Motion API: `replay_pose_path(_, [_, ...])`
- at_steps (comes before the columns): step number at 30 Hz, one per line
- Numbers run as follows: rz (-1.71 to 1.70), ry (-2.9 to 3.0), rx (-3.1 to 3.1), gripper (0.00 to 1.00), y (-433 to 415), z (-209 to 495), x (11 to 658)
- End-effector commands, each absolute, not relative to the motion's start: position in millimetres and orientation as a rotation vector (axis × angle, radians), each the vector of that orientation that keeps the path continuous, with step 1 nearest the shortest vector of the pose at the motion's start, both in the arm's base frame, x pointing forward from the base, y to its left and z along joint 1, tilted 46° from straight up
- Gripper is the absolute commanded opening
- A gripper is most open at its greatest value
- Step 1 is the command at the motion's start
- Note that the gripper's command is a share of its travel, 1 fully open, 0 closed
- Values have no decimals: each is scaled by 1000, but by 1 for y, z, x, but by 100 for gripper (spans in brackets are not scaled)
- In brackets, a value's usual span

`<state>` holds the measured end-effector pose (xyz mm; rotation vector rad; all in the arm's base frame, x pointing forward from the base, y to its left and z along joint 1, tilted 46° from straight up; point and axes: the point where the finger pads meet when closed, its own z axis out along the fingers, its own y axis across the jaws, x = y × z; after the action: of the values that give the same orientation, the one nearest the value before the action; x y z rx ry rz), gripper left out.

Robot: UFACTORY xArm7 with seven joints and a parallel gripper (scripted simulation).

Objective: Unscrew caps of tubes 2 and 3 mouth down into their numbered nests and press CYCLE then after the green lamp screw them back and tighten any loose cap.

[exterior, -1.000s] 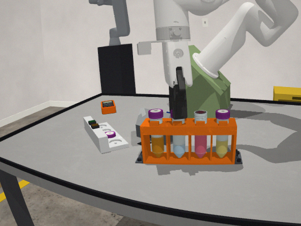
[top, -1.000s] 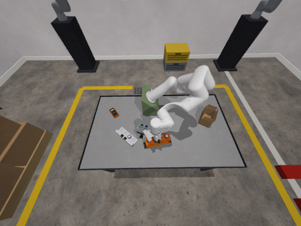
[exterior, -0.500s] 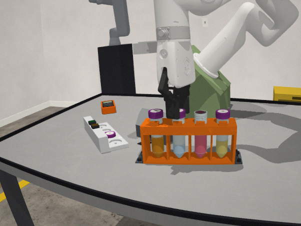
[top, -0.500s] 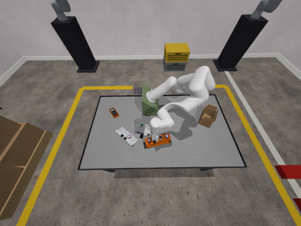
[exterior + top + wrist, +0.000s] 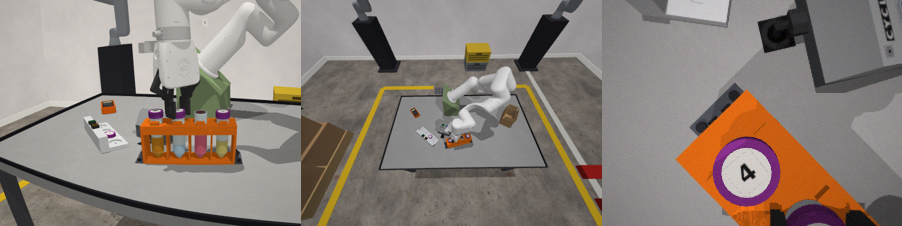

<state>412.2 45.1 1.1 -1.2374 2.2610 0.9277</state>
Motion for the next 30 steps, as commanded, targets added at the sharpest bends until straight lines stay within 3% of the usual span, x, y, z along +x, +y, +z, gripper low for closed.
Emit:
replay_pose_path(1, [924, 2267, -1231, 0, 43, 2, 414])
replay_pose_path(11, [924, 2266, -1232, 0, 43, 2, 414])
replay_pose_path(30, [576, 1466, -1935, 0, 42, 2, 414])
